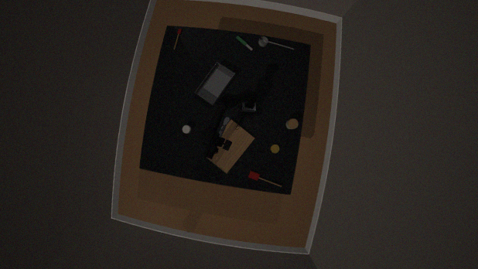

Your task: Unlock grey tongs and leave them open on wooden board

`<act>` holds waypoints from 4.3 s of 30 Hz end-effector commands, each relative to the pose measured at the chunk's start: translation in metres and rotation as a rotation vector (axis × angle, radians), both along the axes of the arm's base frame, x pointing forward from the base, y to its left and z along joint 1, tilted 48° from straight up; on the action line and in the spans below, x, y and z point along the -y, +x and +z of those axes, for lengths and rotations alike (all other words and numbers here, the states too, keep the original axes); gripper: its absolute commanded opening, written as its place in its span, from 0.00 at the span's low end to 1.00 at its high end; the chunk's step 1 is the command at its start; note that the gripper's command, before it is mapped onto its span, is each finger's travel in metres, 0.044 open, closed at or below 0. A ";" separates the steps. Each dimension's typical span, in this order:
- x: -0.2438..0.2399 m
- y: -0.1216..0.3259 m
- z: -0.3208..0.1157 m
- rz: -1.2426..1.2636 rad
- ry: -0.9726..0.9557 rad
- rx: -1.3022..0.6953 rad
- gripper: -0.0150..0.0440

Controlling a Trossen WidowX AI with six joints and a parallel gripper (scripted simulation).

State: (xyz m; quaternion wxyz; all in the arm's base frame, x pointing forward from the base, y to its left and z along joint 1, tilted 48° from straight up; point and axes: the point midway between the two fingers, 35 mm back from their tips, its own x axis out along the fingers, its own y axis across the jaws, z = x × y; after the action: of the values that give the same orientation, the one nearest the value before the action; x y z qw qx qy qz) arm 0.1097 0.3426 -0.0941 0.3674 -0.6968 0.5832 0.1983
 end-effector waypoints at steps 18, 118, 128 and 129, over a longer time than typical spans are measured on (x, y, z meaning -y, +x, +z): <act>-0.008 -0.068 -0.048 -0.155 0.040 0.153 0.00; -0.016 -0.090 -0.001 0.266 1.163 0.179 0.00; -0.016 -0.090 -0.001 0.266 1.163 0.179 0.00; -0.016 -0.090 -0.001 0.266 1.163 0.179 0.00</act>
State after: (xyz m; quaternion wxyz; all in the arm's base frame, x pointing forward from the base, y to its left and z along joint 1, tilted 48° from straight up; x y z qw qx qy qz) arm 0.0190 0.3566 -0.0972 0.7055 -0.4643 0.2577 0.4694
